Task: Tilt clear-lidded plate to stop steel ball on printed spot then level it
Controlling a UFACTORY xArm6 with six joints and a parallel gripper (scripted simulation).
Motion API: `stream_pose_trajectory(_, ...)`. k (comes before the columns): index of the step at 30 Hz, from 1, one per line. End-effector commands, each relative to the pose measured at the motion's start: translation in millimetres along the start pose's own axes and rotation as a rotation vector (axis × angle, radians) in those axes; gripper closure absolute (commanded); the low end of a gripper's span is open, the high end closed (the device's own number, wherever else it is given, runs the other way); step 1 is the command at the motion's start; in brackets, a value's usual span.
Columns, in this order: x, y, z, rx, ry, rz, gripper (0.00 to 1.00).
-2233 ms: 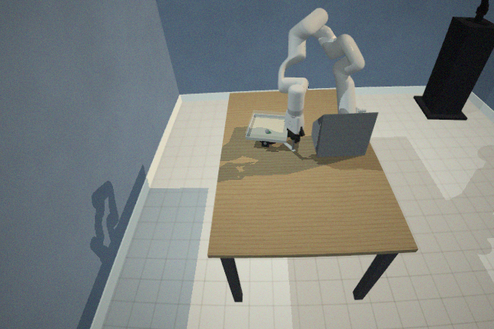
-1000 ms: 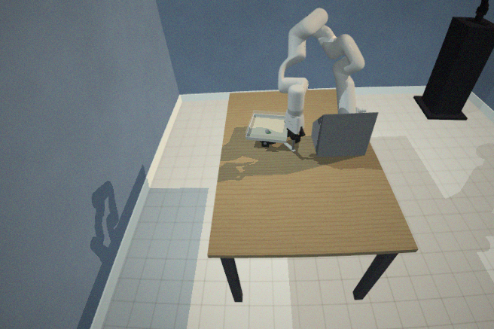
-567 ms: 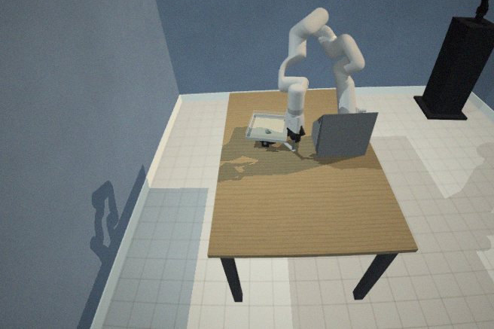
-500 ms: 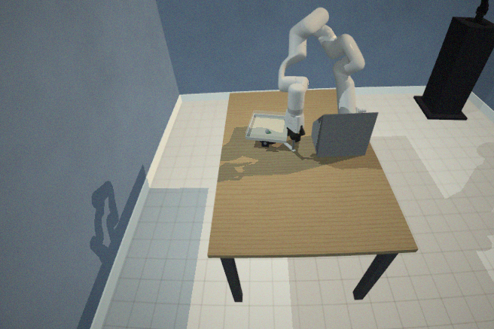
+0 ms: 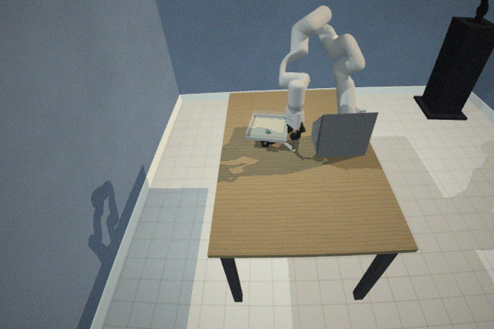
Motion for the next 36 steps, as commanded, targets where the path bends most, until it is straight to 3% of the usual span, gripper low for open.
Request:
stream_pose_trajectory(1, 0, 1, -8, -0.003, 0.0, 0.001, 0.39)
stream_pose_trajectory(19, 0, 1, -32, -0.003, 0.0, 0.001, 0.39)
stream_pose_trajectory(33, 0, 1, -36, -0.003, 0.0, 0.001, 0.39)
stream_pose_trajectory(34, 0, 1, -36, -0.003, 0.0, 0.001, 0.0)
stream_pose_trajectory(36, 0, 1, -36, -0.003, 0.0, 0.001, 0.0)
Point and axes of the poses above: the point where the finger pads meet when closed, its own z axis out along the fingers, its own x axis across the jaws, y = z × x, the point moved 7 cm from there along -z, back along the fingers, and after that the axes turned 3 degrees about -z, right-handed, at the moved point
